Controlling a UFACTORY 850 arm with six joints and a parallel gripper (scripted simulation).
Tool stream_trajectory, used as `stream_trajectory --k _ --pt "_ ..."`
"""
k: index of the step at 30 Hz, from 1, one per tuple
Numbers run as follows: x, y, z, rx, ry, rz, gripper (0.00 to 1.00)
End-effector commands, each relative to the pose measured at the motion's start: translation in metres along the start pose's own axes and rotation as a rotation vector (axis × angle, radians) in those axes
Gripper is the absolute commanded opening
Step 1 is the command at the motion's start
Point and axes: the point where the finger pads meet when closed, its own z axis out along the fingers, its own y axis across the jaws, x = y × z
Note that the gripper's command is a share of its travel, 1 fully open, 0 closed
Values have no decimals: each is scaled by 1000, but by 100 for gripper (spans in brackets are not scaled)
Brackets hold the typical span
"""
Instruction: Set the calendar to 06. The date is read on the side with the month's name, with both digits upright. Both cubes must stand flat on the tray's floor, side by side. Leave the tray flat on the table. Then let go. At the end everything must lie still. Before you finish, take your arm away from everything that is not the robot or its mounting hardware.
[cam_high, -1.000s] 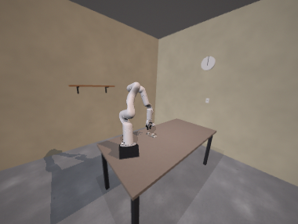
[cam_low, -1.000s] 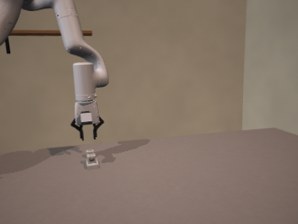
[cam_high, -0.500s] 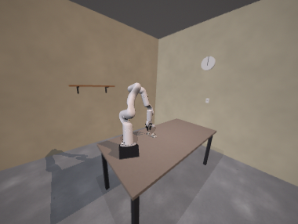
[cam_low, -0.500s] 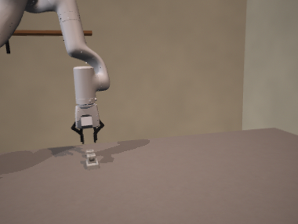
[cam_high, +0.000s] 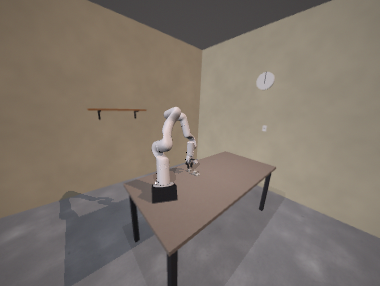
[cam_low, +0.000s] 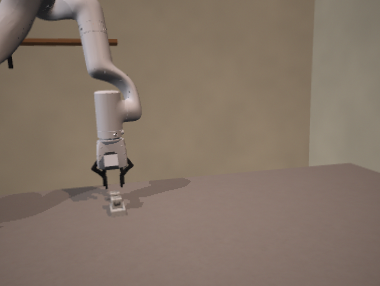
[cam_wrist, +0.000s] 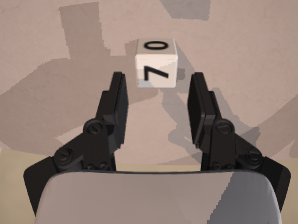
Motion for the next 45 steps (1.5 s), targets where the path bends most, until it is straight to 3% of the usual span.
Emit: stream_trajectory --k 1,45 --pt "0 -1 4 3 -1 0 49" --pt "0 -1 11 3 -1 0 49"
